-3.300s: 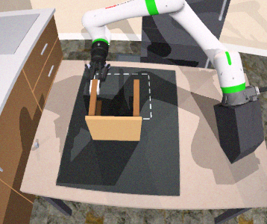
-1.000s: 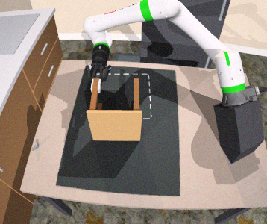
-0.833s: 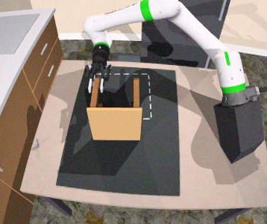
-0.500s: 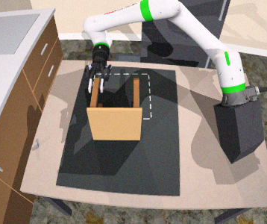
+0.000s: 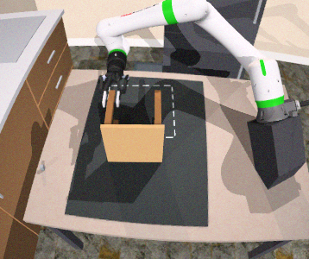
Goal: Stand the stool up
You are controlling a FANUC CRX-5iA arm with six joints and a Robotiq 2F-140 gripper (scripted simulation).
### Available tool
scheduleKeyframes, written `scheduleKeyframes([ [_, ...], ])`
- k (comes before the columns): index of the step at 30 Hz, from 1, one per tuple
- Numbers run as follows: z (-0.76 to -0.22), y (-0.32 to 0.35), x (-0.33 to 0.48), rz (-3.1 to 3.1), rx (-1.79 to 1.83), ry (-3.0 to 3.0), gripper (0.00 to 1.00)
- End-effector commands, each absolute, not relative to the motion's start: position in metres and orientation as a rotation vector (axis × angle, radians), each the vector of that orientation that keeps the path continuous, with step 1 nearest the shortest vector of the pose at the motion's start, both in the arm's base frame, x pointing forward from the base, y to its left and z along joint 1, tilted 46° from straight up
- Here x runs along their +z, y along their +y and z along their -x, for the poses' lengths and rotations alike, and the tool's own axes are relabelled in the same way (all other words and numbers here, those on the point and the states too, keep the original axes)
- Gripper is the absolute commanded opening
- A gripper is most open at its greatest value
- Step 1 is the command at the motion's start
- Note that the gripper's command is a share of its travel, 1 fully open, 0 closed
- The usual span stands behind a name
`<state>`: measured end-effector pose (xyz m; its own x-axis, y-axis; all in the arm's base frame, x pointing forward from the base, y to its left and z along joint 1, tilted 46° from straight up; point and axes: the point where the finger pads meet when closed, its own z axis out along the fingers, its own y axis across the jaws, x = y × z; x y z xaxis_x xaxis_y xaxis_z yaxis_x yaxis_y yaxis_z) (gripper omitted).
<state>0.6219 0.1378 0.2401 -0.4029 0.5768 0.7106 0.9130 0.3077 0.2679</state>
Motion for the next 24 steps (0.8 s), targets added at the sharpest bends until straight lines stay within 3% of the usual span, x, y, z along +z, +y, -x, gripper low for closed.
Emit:
scheduleKeyframes([
  [1,-0.622,0.138,0.241,1.317,-0.908,-2.091,0.39],
  [24,-0.626,0.085,0.287,1.317,-0.908,-2.091,0.39],
])
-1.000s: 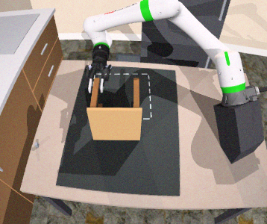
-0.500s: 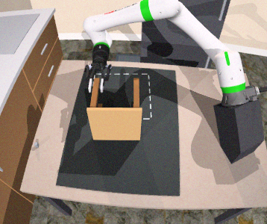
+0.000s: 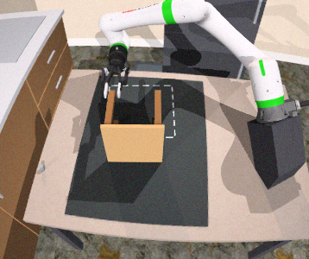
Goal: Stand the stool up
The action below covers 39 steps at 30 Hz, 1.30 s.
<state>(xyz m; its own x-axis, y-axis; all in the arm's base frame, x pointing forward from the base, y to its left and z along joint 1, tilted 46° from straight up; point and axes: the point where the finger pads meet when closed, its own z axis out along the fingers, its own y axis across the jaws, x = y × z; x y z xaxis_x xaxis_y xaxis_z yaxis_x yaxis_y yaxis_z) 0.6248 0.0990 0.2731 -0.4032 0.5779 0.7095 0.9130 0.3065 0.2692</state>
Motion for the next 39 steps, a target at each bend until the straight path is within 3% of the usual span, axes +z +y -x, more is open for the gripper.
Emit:
scheduleKeyframes([
  [1,-0.627,0.082,0.29,1.317,-0.908,-2.091,0.39],
  [21,-0.627,0.071,0.302,1.317,-0.908,-2.091,0.39],
  [39,-0.601,0.108,0.346,1.317,-0.908,-2.091,0.39],
])
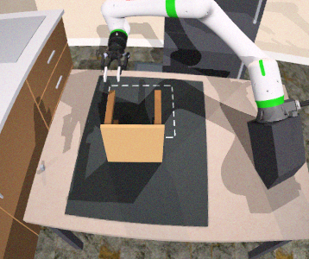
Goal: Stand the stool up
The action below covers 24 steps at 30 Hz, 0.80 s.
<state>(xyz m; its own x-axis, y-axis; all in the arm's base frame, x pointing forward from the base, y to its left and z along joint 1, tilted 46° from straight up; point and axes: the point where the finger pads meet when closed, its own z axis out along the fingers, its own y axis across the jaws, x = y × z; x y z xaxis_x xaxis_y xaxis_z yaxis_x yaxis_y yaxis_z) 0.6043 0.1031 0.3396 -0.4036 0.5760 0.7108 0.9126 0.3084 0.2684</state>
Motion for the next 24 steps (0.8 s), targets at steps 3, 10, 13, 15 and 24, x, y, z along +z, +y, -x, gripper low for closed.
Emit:
scheduleKeyframes([
  [3,-0.597,0.114,0.353,1.317,-0.908,-2.091,0.39],
  [10,-0.595,0.117,0.356,1.317,-0.908,-2.091,0.33],
  [13,-0.595,0.117,0.356,1.323,-0.909,-2.09,0.33],
  [15,-0.595,0.118,0.356,1.328,-0.909,-2.089,0.33],
  [24,-0.589,0.127,0.346,1.476,-0.925,-2.064,0.33],
])
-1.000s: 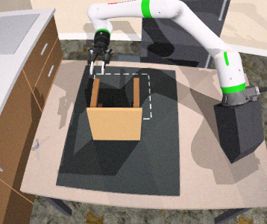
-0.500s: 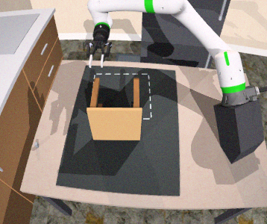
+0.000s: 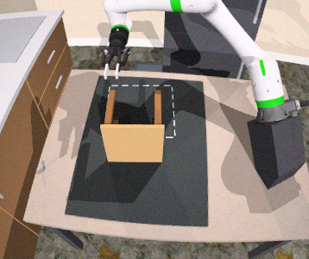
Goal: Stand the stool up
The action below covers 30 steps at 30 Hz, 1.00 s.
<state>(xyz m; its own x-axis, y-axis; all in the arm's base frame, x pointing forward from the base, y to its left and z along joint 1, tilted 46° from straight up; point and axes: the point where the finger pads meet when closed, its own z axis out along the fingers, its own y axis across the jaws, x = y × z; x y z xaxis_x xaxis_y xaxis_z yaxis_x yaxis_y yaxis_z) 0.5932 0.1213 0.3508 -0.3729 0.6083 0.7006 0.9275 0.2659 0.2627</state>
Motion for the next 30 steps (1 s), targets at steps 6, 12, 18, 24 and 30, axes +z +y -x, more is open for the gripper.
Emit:
scheduleKeyframes([
  [6,-0.577,0.146,0.324,1.78,-0.945,-1.992,0.33],
  [12,-0.565,0.163,0.302,2.029,-0.954,-1.908,0.33],
  [18,-0.552,0.185,0.279,2.239,-0.956,-1.811,0.33],
  [24,-0.54,0.203,0.257,2.432,-0.957,-1.697,0.33],
  [30,-0.53,0.218,0.241,2.576,-0.964,-1.591,0.33],
])
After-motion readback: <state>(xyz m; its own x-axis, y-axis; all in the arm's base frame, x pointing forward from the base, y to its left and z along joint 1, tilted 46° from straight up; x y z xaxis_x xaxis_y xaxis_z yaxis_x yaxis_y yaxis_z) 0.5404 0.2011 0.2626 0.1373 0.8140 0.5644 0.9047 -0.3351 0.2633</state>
